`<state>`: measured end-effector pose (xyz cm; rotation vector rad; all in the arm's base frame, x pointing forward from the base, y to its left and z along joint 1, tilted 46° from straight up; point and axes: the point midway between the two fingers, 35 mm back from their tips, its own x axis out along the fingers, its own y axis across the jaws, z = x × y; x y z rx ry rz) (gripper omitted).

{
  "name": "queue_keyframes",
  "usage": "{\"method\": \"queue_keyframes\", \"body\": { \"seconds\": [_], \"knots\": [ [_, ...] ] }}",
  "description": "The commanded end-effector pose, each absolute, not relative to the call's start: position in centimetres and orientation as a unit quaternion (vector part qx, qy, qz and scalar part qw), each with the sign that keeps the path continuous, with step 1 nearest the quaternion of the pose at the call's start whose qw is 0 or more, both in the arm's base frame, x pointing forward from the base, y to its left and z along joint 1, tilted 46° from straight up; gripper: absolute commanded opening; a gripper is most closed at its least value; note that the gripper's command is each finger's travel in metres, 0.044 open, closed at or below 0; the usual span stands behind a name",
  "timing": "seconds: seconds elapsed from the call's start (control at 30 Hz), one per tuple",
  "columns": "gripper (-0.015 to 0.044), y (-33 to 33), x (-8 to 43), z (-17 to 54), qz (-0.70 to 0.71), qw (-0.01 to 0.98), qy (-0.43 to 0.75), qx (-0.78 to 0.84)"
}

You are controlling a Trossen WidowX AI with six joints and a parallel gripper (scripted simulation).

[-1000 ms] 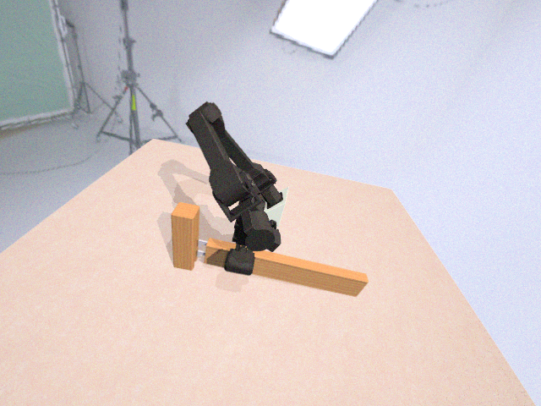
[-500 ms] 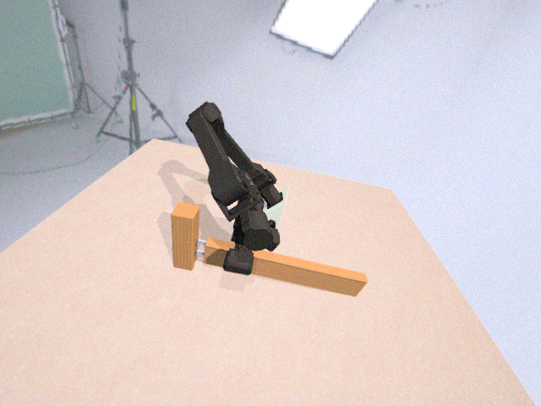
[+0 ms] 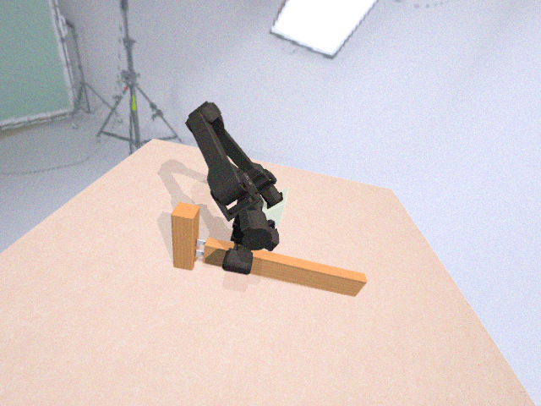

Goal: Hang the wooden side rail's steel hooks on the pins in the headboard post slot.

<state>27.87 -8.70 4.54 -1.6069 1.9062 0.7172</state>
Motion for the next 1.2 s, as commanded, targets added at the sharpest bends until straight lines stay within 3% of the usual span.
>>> {"method": "queue_keyframes", "body": {
  "seconds": [0.0,1.17],
  "knots": [
    [0.0000,-8.55,28.02,4.86,0.265,0.272,0.704,-0.600],
    [0.0000,-8.81,28.20,5.17,0.265,0.272,0.704,-0.600]
  ]
}}
